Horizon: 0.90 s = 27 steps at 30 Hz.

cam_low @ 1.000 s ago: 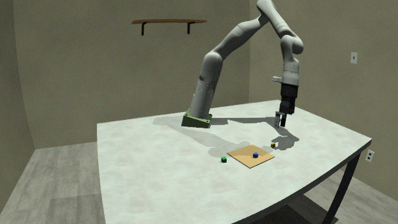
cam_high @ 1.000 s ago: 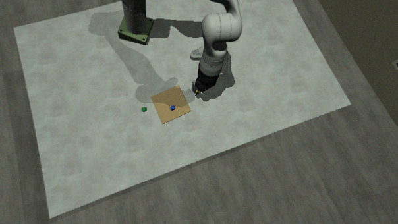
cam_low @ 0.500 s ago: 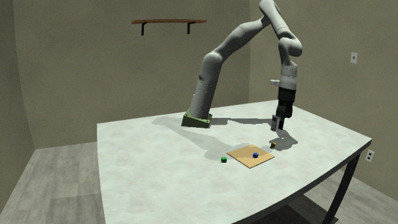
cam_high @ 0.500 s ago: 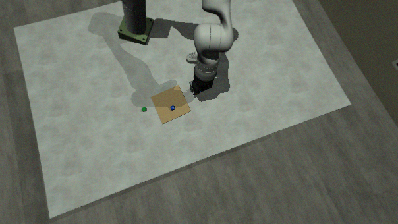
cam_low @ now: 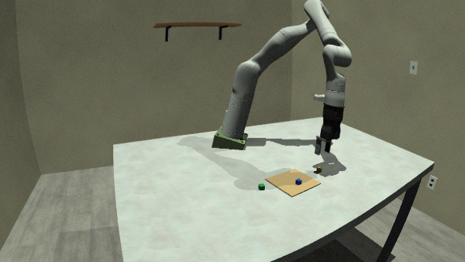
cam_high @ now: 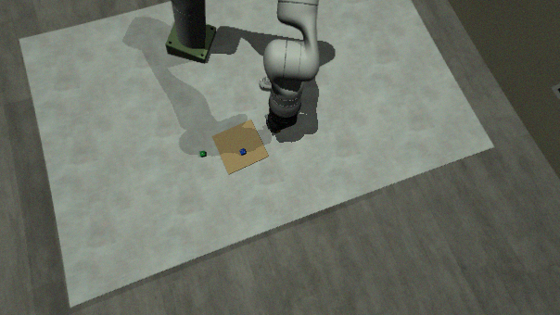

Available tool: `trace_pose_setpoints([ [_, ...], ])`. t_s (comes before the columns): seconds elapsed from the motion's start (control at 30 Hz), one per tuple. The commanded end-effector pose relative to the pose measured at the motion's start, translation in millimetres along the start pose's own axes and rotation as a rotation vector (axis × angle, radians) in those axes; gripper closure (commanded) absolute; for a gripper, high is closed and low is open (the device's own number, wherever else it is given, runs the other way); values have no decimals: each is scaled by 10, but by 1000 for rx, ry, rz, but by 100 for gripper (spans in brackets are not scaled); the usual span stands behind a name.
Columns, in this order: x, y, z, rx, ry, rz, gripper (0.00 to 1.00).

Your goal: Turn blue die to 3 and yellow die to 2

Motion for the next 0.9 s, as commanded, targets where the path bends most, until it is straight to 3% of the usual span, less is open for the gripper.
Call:
trace_pose_setpoints([
  [0.0, -28, 2, 5, 1, -15, 6, 0],
  [0.87, -34, -2, -4, 10, -62, 48, 0],
])
Point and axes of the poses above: the point where the finger pads meet when closed, its own y axis back along the fingers, its own x axis across the jaws, z = x × y, the point moved 8 cm from there along y, back along the fingers, and after that the axes turned 4 degrees about y, right-handed, at the moved point
